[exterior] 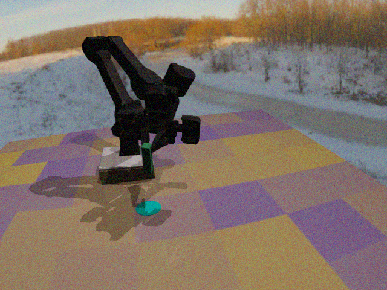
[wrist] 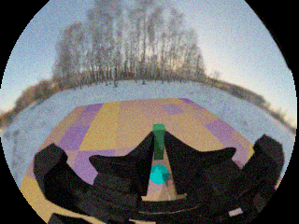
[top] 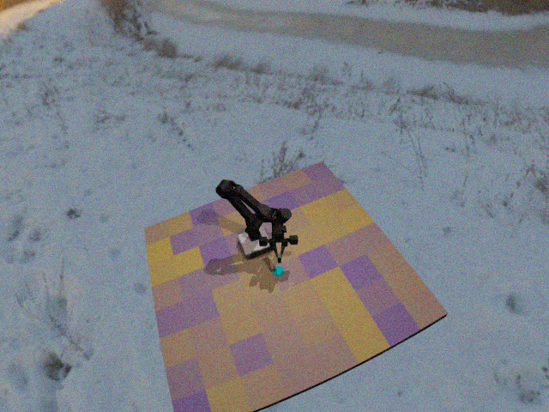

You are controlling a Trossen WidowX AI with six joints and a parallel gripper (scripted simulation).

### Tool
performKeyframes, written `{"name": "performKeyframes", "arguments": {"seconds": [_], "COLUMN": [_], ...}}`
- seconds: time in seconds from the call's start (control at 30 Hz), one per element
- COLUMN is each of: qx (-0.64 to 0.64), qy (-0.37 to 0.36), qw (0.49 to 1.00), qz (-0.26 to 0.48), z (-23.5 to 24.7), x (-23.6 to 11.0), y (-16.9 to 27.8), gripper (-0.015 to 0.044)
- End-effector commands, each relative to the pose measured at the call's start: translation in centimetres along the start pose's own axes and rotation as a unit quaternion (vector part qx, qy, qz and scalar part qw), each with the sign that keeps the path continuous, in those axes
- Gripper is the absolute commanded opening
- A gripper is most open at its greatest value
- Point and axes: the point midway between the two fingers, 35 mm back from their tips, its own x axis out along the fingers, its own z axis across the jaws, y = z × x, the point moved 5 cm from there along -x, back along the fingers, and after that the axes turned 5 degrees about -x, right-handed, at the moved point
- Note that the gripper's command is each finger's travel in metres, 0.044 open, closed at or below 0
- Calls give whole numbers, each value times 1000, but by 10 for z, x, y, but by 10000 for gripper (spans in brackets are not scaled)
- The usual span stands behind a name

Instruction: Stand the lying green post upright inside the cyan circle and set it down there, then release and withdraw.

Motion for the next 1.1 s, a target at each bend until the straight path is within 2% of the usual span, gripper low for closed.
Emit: {"name": "performKeyframes", "arguments": {"seconds": [0.0,1.07], "qx": [2,51], "qy": [3,22], "qw": [1000,996], "qz": [-9,-72], "z": [-2,-16], "x": [-2,-20], "y": [1,15], "gripper": [23,23]}}
